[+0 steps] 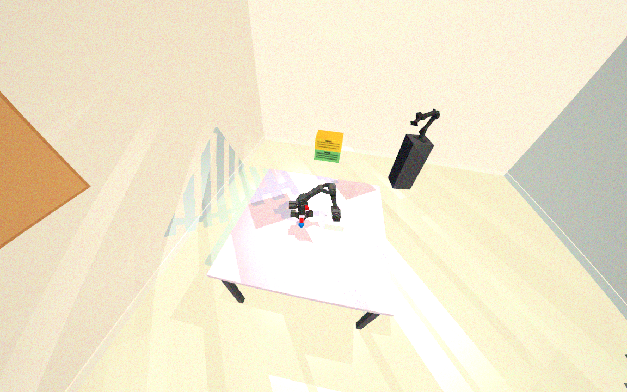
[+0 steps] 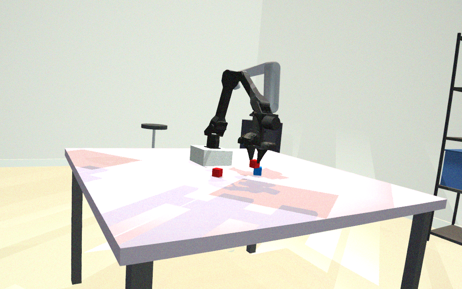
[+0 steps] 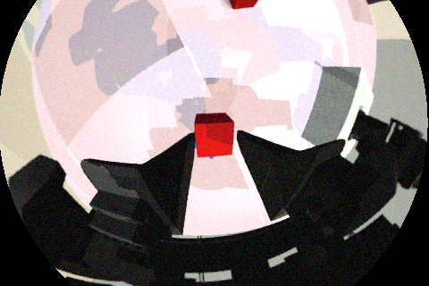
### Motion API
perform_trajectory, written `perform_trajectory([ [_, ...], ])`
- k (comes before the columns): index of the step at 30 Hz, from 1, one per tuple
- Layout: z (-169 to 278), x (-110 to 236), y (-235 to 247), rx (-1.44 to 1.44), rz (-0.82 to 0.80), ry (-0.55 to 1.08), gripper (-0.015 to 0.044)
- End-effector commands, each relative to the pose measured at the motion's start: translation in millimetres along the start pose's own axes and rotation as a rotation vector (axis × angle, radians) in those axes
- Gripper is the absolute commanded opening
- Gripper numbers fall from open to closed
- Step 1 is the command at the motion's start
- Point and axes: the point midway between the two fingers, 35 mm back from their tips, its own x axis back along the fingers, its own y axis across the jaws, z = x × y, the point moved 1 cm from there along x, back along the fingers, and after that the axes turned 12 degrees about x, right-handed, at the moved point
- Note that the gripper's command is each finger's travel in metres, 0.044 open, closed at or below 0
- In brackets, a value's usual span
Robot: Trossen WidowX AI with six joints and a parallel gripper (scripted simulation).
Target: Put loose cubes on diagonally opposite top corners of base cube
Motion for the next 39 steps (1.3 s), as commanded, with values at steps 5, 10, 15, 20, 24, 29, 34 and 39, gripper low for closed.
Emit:
perform_trajectory([
  [5, -1, 13, 2, 0.001, -0.009, -0.002, 0.0205],
  [10, -1, 18, 2, 0.001, -0.009, -0.002, 0.0205],
  [15, -1, 24, 2, 0.001, -0.009, -0.002, 0.0205],
  [20, -1, 27, 2, 0.001, -0.009, -0.002, 0.0205],
  [24, -1, 24, 1, 0.005, -0.005, -0.001, 0.0231],
  [29, -18, 28, -2, 0.186, -0.005, -0.003, 0.0265],
  [34, -38, 33, -7, 0.395, -0.004, -0.006, 0.0265],
  [39, -57, 38, -13, 0.604, -0.003, -0.008, 0.0265],
])
